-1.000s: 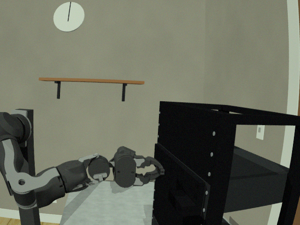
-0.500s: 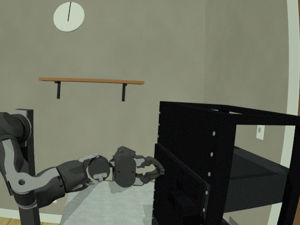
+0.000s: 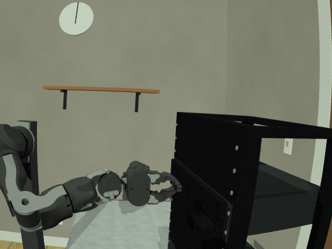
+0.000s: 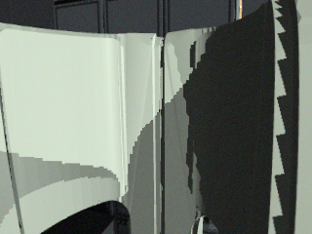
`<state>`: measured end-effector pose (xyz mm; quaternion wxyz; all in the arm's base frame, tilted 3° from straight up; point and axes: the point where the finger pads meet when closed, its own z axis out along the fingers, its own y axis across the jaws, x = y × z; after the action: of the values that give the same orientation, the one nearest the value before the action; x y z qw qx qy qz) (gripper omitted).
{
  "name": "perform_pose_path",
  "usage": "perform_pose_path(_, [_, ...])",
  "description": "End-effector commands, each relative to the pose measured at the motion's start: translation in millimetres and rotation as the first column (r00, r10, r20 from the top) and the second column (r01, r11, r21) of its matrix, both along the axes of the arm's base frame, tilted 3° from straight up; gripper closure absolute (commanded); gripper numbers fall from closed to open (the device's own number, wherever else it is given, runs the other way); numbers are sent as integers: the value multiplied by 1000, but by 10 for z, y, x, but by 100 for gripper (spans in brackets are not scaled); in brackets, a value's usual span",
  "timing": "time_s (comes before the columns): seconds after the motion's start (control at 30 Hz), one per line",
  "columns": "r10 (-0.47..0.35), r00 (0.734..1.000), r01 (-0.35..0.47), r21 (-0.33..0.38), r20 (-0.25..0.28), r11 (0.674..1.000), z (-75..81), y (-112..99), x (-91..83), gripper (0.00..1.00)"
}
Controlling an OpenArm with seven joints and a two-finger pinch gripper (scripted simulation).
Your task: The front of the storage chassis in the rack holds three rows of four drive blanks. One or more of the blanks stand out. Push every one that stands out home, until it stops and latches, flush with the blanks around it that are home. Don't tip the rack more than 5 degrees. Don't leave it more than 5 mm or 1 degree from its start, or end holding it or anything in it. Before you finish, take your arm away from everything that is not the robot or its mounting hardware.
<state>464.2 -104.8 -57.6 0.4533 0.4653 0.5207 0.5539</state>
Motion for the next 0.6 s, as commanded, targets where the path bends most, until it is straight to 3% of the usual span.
perform_pose_path(0.0, [0, 1000, 0, -1, 1, 1000, 17, 6, -1, 100])
perform_pose_path(0.57, [0, 1000, 0, -1, 1, 1000, 4, 10, 100, 100])
